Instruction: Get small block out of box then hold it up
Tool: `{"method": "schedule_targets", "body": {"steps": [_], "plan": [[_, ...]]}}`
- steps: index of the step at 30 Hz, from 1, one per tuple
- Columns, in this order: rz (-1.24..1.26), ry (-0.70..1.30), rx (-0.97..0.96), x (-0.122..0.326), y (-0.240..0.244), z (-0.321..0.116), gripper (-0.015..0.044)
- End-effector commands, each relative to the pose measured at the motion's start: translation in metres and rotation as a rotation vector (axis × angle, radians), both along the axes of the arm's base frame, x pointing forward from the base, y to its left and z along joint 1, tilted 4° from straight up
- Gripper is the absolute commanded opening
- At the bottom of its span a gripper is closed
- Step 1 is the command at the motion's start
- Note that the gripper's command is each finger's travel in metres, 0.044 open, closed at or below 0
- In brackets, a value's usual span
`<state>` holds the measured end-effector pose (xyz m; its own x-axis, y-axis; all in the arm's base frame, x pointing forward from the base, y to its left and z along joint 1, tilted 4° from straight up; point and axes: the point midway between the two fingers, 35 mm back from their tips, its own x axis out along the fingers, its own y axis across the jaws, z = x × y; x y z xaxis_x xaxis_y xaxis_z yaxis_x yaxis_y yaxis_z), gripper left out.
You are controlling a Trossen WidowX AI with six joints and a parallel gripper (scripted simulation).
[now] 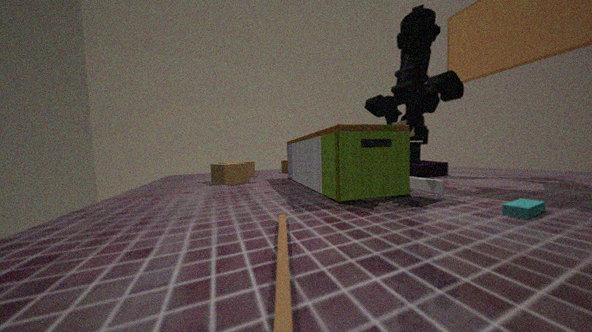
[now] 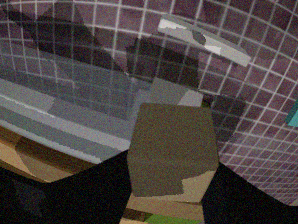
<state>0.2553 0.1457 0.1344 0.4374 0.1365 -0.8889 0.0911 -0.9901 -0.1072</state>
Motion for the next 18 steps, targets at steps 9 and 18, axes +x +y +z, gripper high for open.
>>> {"method": "schedule_targets", "body": {"steps": [9, 18], "plan": [[0.221, -0.075, 0.004, -0.019, -0.029, 0.031, 0.0000], [0.325, -0.130, -0.004, -0.030, -0.042, 0.044, 0.0000]]}}
